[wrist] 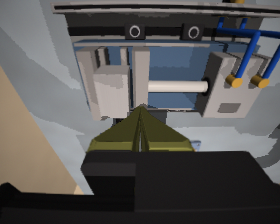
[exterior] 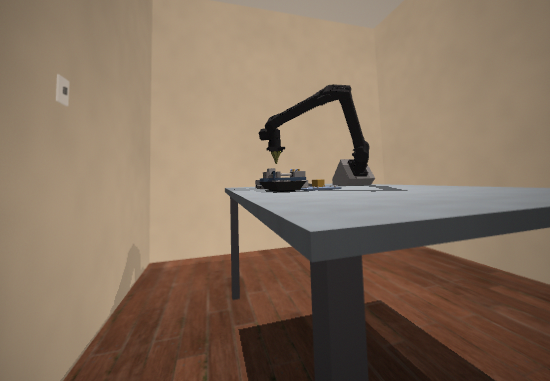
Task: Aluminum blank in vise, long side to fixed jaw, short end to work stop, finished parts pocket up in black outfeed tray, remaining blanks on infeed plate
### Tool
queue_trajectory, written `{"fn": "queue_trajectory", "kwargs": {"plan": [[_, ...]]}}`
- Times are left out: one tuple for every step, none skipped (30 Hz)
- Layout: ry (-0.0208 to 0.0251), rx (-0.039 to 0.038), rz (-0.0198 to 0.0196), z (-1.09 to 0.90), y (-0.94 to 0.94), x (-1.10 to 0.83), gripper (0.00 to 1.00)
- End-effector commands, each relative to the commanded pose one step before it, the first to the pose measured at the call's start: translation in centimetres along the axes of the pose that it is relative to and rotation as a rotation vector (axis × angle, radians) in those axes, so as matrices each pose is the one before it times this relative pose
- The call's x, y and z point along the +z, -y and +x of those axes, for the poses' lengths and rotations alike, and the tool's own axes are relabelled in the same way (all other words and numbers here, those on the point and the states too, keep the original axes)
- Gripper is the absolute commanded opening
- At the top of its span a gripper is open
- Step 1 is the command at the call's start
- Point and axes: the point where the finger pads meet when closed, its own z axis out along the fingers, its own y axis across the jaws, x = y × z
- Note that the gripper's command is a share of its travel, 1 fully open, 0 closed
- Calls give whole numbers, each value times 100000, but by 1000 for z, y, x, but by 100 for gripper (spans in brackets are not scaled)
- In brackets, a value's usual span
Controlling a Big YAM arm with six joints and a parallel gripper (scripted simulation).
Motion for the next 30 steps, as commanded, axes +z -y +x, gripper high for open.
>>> {"fn": "queue_trajectory", "kwargs": {"plan": [[-982,634,2148,141,-102,1814,0],[-1,4,3,-3,5,176,0],[-1,4,3,-3,4,170,0],[-1,3,2,-2,5,163,0],[0,3,2,-2,4,156,0],[0,3,2,-2,4,148,0],[0,2,2,-2,4,139,0],[0,2,2,-2,3,131,0],[0,2,2,-2,3,122,0],[0,2,2,-1,3,112,0],[0,1,2,-1,3,103,0],[0,1,1,-1,3,93,0],[0,1,1,-1,2,83,0],[0,1,1,-1,2,73,0],[2,1,2,-1,2,64,0],[3,1,3,-1,2,54,0],[0,0,0,0,0,0,0],[0,0,0,0,0,0,0],[0,-11,15,17,-38,5,0],[-2,-27,14,11,-22,12,0],[-6,-35,19,6,-5,19,0],[-13,-34,27,4,8,21,0],[-17,-35,30,2,14,21,0],[-20,-30,32,2,18,18,0],[-22,-21,34,2,19,14,0],[-22,-13,32,3,17,10,0],[-19,-10,28,3,14,7,0],[-16,-8,24,2,12,6,0],[-14,-7,20,2,10,5,0],[-12,-6,17,2,9,4,0]]}}
